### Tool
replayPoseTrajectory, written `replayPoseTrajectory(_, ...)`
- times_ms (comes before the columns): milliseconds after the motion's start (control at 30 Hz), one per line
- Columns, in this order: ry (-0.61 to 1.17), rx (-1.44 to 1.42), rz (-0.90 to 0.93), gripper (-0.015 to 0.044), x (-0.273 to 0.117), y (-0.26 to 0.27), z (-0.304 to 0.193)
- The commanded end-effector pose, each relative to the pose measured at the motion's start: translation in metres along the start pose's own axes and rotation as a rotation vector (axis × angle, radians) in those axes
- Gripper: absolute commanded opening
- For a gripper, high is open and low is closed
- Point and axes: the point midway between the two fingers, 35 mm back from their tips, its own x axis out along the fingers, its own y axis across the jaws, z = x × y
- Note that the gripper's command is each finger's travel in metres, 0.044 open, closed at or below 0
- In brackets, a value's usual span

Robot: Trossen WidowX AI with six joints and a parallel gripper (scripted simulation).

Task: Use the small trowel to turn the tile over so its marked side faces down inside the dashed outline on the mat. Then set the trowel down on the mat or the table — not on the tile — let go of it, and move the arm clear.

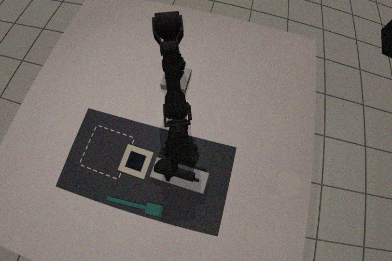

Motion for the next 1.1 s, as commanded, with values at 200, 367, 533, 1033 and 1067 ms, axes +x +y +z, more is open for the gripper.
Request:
replayPoseTrajectory(200, -0.004, -0.004, -0.002, 0.0000, 0.010, 0.012, -0.002)
replayPoseTrajectory(367, -0.004, -0.004, -0.002, 0.0000, 0.015, 0.018, -0.004)
replayPoseTrajectory(533, -0.004, -0.004, -0.002, 0.0000, 0.019, 0.023, -0.005)
replayPoseTrajectory(1033, -0.002, -0.005, 0.000, 0.0000, 0.018, 0.021, -0.026)
replayPoseTrajectory(1067, -0.002, -0.005, 0.000, 0.0000, 0.018, 0.021, -0.027)
